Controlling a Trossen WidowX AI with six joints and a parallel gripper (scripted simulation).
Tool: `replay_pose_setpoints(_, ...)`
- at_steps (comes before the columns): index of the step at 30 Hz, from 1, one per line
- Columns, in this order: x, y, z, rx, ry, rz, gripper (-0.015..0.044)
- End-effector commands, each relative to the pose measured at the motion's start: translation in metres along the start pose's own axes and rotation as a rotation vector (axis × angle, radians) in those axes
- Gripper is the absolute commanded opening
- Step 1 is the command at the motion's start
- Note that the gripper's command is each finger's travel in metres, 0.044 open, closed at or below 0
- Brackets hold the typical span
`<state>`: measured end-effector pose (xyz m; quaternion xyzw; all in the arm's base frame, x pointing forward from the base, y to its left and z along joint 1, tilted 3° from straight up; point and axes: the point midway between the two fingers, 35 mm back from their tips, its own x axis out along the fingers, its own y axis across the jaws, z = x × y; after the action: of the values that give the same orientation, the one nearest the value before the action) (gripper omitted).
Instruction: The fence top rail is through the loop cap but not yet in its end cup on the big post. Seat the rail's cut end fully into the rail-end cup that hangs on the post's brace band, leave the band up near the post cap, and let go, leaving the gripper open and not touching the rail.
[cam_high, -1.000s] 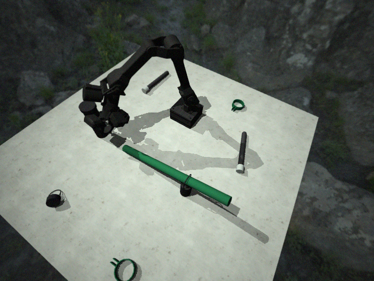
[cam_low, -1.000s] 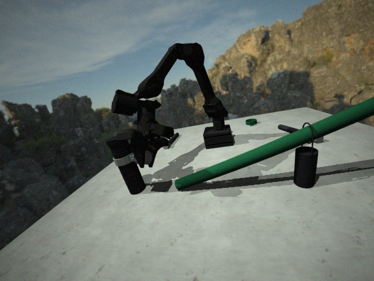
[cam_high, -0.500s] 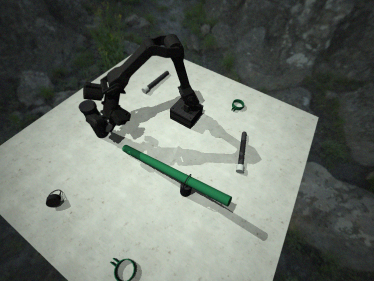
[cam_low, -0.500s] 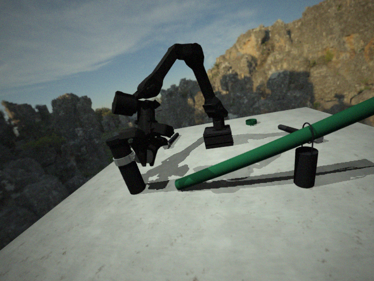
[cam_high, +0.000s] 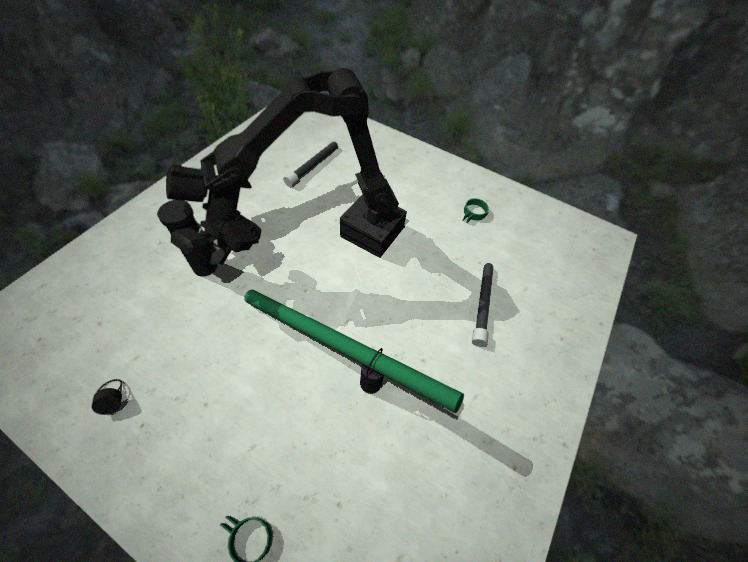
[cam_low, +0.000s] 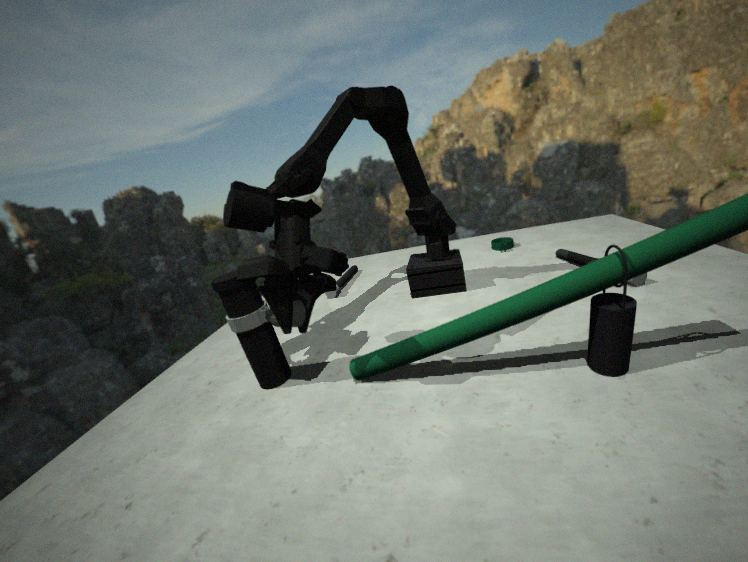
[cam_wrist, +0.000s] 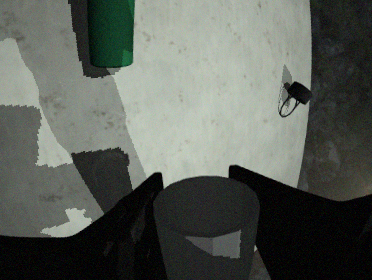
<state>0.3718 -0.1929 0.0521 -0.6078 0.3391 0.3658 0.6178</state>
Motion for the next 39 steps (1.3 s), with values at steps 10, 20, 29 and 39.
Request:
replay_pose_setpoints(10,0.000,0.000,0.000,0.000,0.000,0.000,0.0105)
replay_pose_setpoints(20,-0.008,-0.005,0.009,0.000,-0.001,0.000,0.0368)
replay_pose_setpoints(29,-0.034,-0.020,0.040,-0.002,-0.003,0.000,0.0440)
replay_pose_setpoints(39,-0.055,-0.037,0.076,0.508,0.008,0.006,0.0440)
